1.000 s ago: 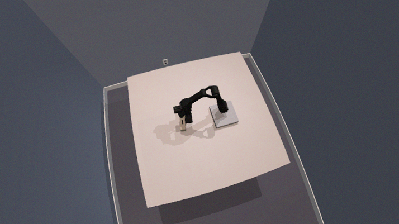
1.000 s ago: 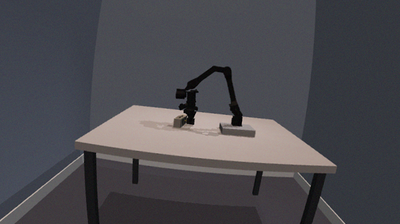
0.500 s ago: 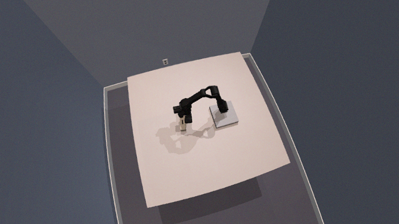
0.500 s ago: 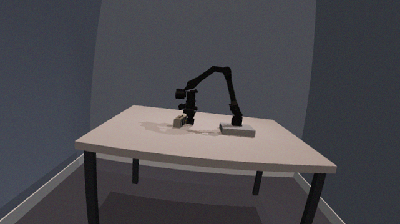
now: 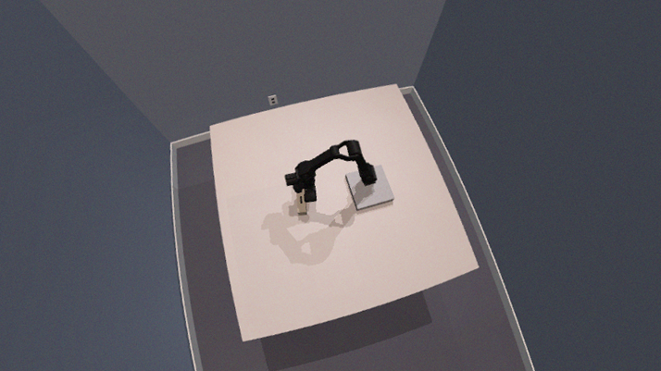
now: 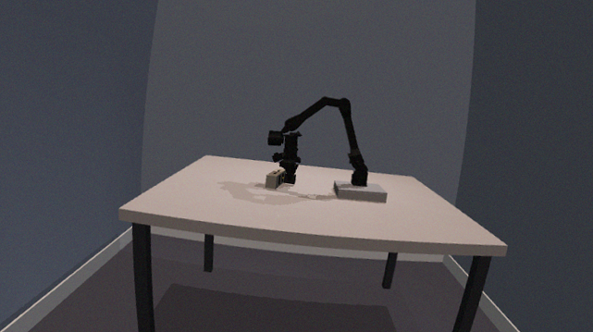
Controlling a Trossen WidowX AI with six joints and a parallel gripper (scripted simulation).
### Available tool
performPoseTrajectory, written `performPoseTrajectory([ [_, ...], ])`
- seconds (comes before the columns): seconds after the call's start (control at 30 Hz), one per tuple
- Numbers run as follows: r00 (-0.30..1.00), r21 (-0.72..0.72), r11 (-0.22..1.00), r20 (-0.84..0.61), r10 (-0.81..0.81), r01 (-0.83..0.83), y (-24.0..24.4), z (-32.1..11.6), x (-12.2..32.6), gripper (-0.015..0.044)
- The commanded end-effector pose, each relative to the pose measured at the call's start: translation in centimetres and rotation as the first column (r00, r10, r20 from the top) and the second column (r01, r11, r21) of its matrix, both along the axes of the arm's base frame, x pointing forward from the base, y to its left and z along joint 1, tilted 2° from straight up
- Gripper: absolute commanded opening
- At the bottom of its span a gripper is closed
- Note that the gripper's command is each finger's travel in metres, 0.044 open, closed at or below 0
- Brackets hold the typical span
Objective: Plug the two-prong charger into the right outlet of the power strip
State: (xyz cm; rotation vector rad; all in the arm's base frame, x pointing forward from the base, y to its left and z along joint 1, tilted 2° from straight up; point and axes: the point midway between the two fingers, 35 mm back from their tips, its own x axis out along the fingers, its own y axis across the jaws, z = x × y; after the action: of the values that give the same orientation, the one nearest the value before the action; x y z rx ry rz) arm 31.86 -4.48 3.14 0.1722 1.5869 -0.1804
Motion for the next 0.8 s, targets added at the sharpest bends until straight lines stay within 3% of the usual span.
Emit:
performPoseTrajectory([
  [0.0, 1.000, -0.005, 1.000, 0.005, 0.004, -0.004, -0.11, 0.17, 0.26, 0.0000],
  [0.77, 1.000, -0.005, 1.000, 0.005, 0.004, -0.004, -0.16, 0.18, 0.47, 0.0000],
])
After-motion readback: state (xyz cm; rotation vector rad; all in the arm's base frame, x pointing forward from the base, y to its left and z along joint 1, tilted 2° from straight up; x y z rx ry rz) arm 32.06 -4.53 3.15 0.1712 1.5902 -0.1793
